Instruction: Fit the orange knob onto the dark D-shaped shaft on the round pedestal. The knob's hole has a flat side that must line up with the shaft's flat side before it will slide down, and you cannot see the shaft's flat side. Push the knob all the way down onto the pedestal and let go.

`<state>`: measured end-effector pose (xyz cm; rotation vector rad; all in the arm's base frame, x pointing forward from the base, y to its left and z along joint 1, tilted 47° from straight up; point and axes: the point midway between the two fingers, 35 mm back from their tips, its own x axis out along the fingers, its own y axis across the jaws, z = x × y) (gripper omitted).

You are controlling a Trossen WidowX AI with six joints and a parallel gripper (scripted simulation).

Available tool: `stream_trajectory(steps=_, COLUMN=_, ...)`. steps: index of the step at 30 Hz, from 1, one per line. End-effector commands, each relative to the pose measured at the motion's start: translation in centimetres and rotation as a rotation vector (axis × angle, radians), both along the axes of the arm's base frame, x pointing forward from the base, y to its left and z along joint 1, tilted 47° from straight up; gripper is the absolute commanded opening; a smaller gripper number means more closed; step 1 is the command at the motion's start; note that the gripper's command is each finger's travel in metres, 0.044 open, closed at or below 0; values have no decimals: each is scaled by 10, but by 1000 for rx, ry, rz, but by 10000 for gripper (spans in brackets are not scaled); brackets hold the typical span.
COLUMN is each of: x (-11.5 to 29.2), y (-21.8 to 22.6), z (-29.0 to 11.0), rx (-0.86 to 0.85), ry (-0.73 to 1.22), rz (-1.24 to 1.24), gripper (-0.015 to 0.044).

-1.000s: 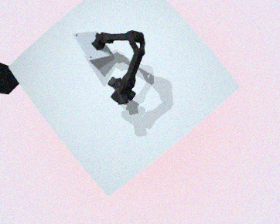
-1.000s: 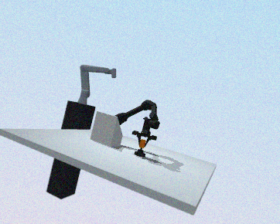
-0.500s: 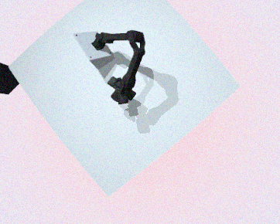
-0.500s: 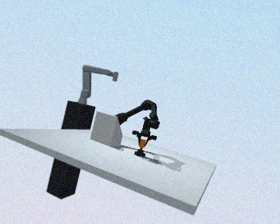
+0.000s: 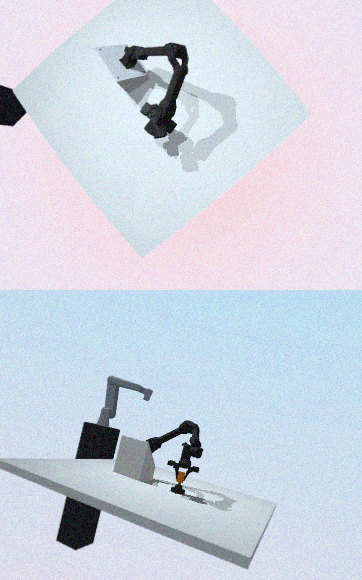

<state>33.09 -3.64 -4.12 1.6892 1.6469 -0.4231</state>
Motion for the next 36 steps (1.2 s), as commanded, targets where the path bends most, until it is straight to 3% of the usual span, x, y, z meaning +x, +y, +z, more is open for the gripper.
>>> stream_trajectory(steps=1, x=0, y=-1, z=1, rx=-1, ry=-1, rz=-5, gripper=0)
stream_trajectory(steps=36, x=-1, y=-2, z=3, rx=9, ry=60, rz=-63, gripper=0)
